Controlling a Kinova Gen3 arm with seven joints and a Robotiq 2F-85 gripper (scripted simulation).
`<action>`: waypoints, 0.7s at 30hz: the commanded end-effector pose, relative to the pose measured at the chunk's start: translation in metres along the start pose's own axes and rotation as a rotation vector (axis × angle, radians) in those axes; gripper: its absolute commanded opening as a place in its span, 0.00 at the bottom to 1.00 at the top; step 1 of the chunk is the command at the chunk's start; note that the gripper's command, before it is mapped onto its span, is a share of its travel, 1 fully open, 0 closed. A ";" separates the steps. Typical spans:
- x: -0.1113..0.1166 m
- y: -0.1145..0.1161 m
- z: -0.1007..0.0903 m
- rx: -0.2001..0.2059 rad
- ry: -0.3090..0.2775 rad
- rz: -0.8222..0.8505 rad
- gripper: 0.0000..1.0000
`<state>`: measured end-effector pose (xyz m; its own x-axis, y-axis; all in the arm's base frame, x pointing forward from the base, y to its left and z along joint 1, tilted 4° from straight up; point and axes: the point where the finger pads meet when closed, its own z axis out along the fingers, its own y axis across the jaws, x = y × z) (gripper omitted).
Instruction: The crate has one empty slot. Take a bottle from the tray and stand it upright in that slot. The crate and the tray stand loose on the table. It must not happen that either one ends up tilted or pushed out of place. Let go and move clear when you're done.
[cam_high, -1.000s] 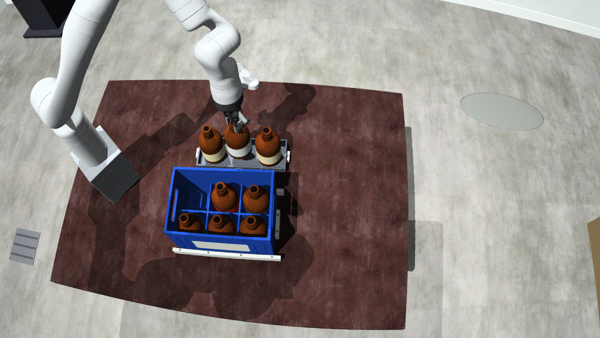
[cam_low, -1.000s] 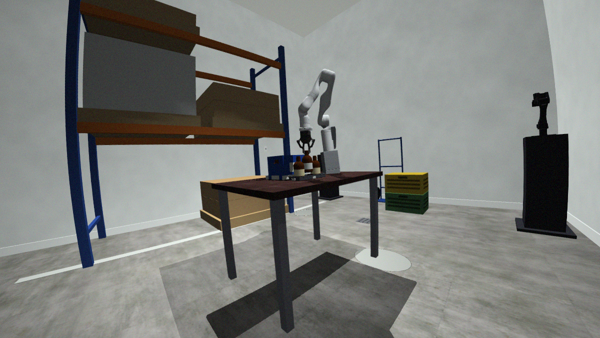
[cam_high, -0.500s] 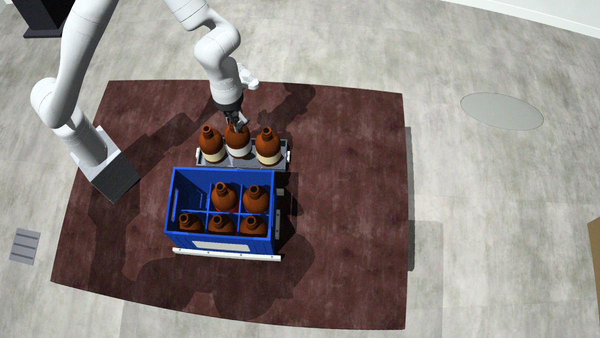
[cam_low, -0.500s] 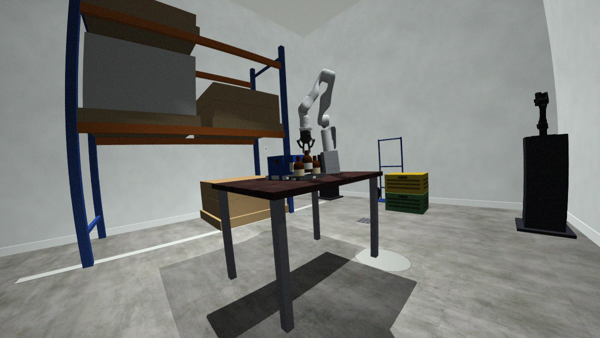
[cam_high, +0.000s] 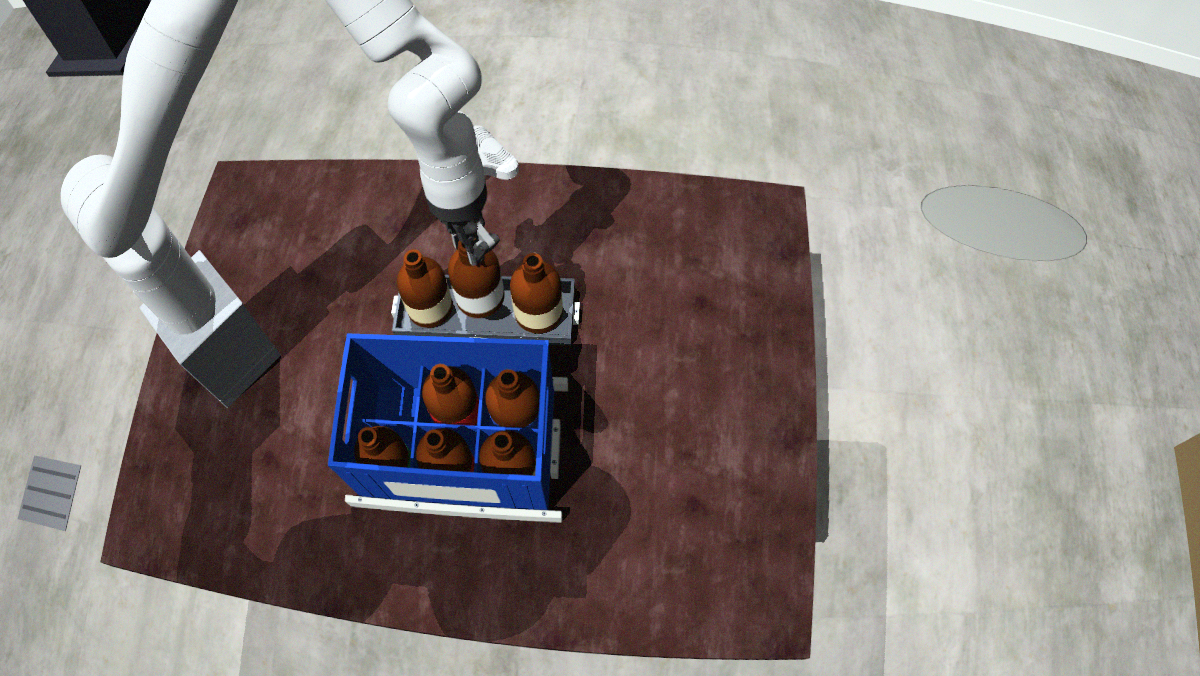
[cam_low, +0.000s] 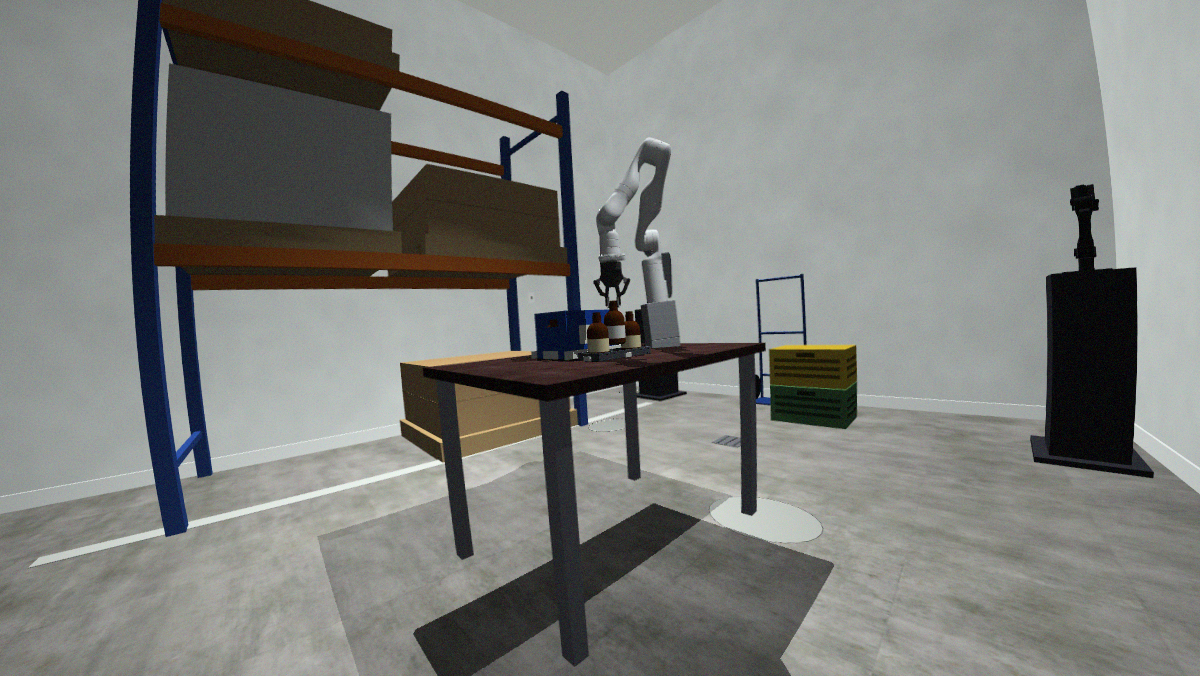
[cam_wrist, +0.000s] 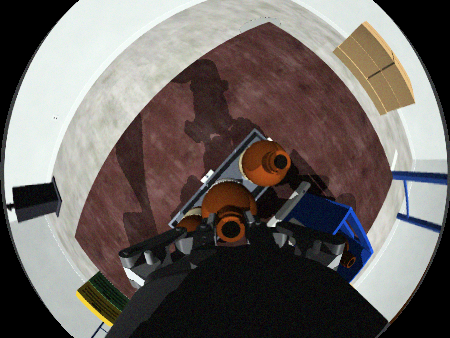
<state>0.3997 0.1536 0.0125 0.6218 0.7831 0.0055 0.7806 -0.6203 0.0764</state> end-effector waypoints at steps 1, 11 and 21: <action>0.000 0.000 -0.001 0.000 0.002 0.000 0.00; 0.000 0.000 -0.001 0.000 0.002 0.000 0.00; 0.000 0.000 -0.002 0.000 0.002 0.000 0.00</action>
<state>0.3981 0.1526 0.0122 0.6222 0.7828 0.0006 0.7806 -0.6205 0.0749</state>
